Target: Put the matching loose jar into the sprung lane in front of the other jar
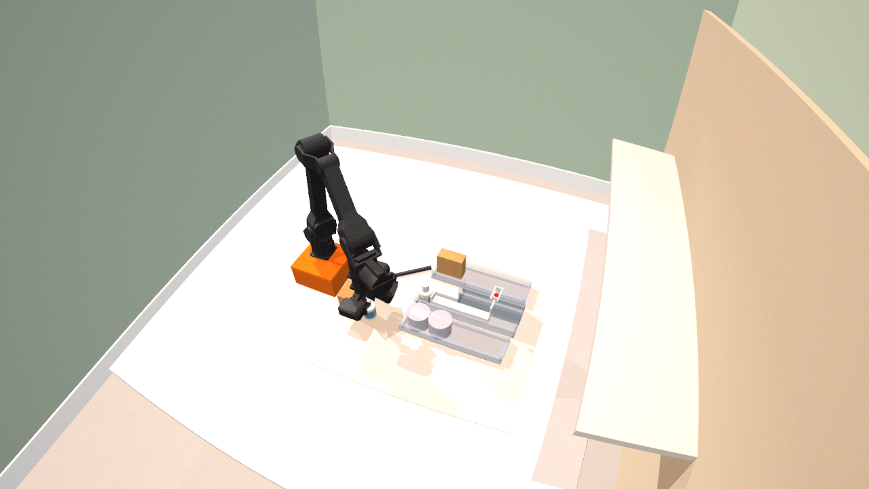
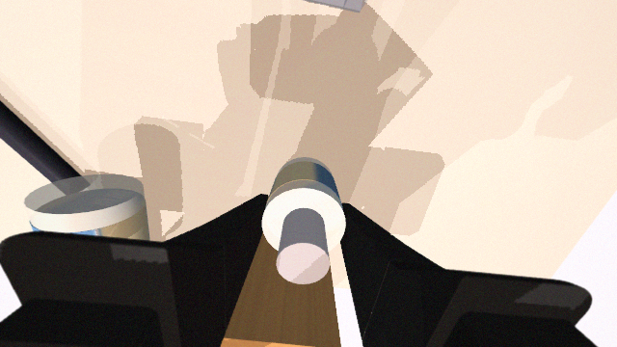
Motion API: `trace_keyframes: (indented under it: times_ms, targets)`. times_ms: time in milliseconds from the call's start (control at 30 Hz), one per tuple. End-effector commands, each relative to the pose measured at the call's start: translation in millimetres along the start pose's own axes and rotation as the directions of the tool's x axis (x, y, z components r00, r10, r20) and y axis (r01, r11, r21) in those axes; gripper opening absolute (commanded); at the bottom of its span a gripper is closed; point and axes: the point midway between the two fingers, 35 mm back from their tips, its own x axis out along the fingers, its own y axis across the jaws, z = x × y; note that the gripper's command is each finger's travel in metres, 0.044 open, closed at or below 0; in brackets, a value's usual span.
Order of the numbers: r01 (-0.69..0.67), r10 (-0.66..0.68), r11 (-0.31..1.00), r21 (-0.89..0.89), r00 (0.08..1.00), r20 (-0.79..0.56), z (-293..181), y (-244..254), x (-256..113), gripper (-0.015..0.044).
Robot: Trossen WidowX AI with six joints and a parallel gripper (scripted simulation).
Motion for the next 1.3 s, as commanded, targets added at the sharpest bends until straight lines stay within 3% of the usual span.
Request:
trace_keyframes:
  times_ms: [0,200,767,1267]
  targets:
    - [0.002,-0.002,1.0,0.003,1.0,-0.001,0,0,0,0.0118]
    - [0.002,-0.002,1.0,0.003,1.0,0.0,3,-3,-13,0.0]
    - [0.003,-0.003,1.0,0.003,1.0,0.0,6,-9,-106,0.0]
    - [0.002,-0.002,1.0,0.018,1.0,0.002,37,22,-91,0.0]
